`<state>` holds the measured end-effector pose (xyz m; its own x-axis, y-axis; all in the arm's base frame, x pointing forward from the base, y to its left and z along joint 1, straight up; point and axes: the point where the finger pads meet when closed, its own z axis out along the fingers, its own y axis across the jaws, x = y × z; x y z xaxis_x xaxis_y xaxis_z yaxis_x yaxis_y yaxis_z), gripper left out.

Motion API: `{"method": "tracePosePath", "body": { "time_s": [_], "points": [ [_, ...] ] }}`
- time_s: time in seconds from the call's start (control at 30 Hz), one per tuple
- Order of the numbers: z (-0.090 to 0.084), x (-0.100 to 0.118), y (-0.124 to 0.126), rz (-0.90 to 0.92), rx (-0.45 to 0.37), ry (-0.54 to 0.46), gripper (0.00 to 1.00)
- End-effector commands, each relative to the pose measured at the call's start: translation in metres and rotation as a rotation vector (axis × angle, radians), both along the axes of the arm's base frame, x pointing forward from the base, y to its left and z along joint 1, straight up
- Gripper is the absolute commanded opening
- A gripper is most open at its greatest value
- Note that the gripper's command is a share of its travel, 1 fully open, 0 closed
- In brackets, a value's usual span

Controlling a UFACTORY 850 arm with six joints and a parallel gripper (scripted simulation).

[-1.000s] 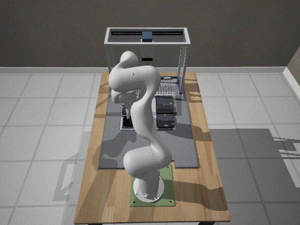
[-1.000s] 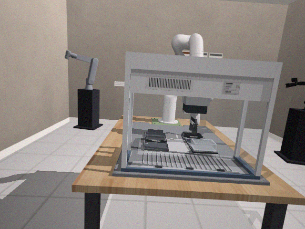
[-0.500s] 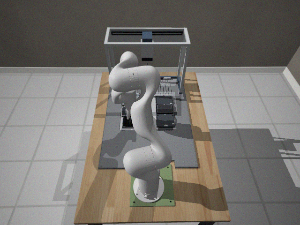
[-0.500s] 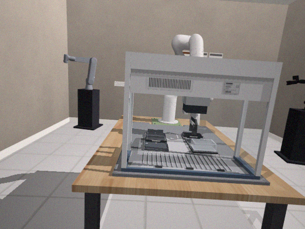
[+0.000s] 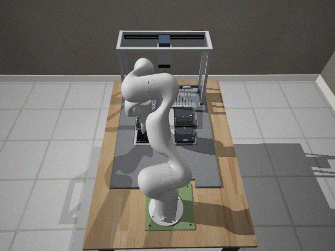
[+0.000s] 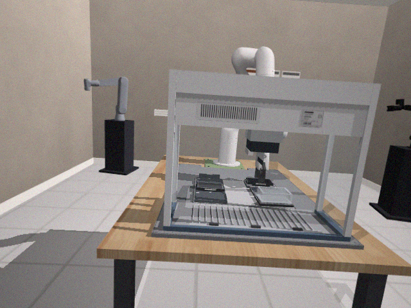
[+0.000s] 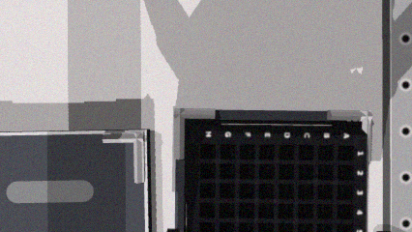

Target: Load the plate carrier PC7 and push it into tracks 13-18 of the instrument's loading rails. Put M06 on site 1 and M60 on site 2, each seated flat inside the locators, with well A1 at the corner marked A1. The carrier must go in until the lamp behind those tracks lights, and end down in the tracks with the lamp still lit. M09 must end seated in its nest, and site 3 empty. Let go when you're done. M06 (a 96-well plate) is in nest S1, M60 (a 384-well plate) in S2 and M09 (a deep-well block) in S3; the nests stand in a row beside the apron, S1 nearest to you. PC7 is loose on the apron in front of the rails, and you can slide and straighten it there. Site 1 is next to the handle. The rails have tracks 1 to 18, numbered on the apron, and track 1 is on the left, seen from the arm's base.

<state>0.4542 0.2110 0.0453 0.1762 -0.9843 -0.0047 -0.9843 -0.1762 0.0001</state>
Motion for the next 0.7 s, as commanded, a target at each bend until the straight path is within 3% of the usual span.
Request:
{"method": "tracePosePath", "body": {
  "time_s": [0.0,0.67],
  "points": [
    [-0.0015,0.001,0.0005,0.0,0.001,-0.002,1.0],
    [-0.0069,0.001,0.0005,0.0,0.001,-0.002,1.0]
  ]
}}
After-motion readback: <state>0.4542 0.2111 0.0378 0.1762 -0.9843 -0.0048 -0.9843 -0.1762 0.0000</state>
